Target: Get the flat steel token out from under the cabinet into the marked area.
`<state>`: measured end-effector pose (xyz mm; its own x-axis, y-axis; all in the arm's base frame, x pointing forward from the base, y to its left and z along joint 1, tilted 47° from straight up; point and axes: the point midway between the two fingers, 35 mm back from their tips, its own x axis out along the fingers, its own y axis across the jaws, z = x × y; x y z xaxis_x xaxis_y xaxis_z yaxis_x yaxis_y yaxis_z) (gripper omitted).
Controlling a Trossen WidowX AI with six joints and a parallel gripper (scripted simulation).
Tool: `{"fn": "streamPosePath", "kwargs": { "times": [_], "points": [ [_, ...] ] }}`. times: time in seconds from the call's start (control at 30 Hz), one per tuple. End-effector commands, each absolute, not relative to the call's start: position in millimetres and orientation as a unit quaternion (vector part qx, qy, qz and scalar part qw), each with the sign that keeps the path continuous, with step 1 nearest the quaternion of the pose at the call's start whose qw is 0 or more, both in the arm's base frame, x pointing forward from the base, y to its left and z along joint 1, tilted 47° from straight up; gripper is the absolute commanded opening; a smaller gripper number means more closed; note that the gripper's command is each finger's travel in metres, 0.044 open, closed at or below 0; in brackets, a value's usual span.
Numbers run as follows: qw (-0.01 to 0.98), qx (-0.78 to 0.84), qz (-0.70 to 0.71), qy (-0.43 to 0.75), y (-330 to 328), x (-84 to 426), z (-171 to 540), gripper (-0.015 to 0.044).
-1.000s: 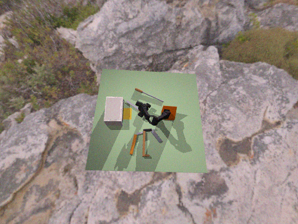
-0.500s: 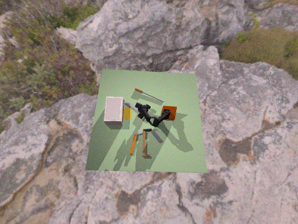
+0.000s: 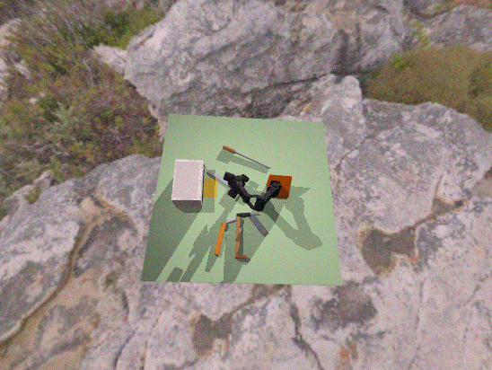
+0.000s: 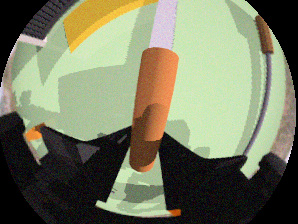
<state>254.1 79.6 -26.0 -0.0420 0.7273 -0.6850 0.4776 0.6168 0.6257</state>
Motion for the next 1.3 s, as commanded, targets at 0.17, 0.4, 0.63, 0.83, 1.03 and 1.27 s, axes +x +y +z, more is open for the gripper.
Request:
{"fn": "streamPosePath", "kwargs": {
  "times": [0.17,0.4,0.63,0.83,1.03,1.27],
  "points": [
    [0.549,0.425,0.114,0.710,85,252,-18,0.0000],
    [0.549,0.425,0.114,0.710,90,250,-13,0.0000],
    [0.549,0.425,0.114,0.710,94,248,-8,0.0000],
    [0.549,0.425,0.114,0.711,98,246,-4,0.0000],
    [0.549,0.426,0.114,0.711,102,244,0,0.0000],
    [0.549,0.426,0.114,0.711,106,242,5,0.0000]
  ]
}}
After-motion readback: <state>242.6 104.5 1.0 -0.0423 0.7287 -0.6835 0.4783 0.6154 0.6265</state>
